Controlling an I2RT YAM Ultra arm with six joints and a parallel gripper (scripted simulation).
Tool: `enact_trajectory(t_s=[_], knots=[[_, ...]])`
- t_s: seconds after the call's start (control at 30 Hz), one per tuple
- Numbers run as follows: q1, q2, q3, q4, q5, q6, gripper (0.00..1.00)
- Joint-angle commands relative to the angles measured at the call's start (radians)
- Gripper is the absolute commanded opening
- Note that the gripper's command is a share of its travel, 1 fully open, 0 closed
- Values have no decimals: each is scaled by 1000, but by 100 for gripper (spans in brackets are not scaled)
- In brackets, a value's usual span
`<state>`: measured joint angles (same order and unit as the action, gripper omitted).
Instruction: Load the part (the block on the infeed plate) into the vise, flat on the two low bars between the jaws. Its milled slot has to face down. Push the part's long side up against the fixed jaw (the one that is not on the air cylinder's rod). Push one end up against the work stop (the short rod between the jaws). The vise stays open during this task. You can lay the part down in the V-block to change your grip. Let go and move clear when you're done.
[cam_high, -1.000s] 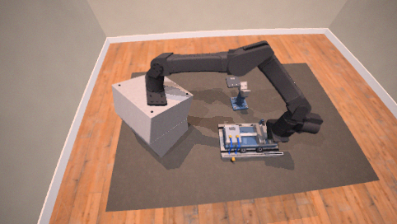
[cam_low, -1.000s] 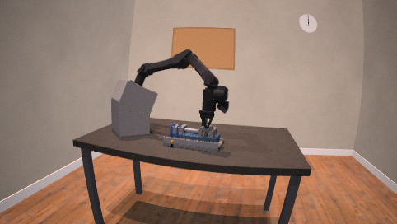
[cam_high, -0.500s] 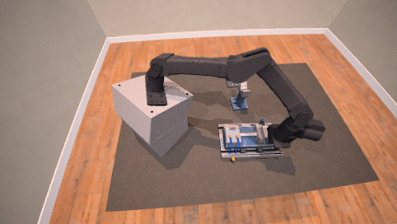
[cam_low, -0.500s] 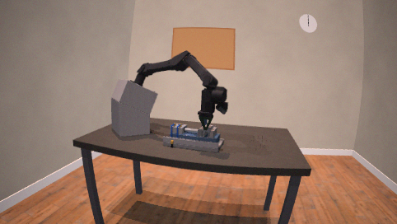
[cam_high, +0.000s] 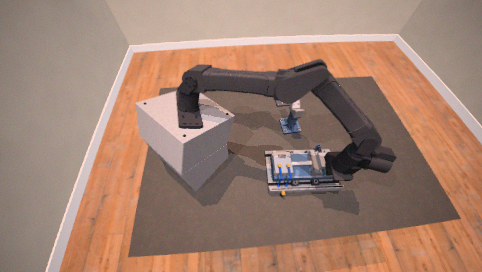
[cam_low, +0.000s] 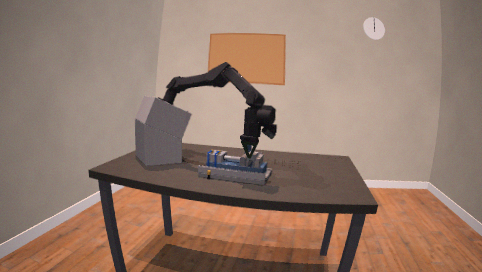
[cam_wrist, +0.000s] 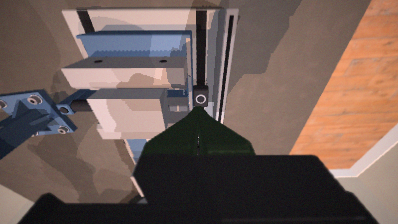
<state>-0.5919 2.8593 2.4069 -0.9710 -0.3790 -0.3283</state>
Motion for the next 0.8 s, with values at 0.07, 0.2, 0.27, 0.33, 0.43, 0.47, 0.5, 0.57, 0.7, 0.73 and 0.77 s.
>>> enact_trajectory(t_s=[0.07,0.2,0.27,0.33,0.43,0.47,0.5,0.57,0.7,0.73,0.77], knots=[[-20,-33,27,-19,-10,-8,0],[-23,-43,23,-25,-11,-12,0],[-25,-48,14,-32,-11,-14,0],[-27,-54,-5,-41,-12,-16,0],[-28,-57,-15,-46,-12,-18,0],[-30,-62,-17,-50,-13,-20,0],[-31,-66,-18,-54,-13,-21,0],[-35,-76,-20,-63,-13,-25,0],[-42,-95,-21,-84,-14,-32,0],[-44,-100,-21,-89,-15,-34,0],[-46,-105,-21,-95,-15,-36,0]])
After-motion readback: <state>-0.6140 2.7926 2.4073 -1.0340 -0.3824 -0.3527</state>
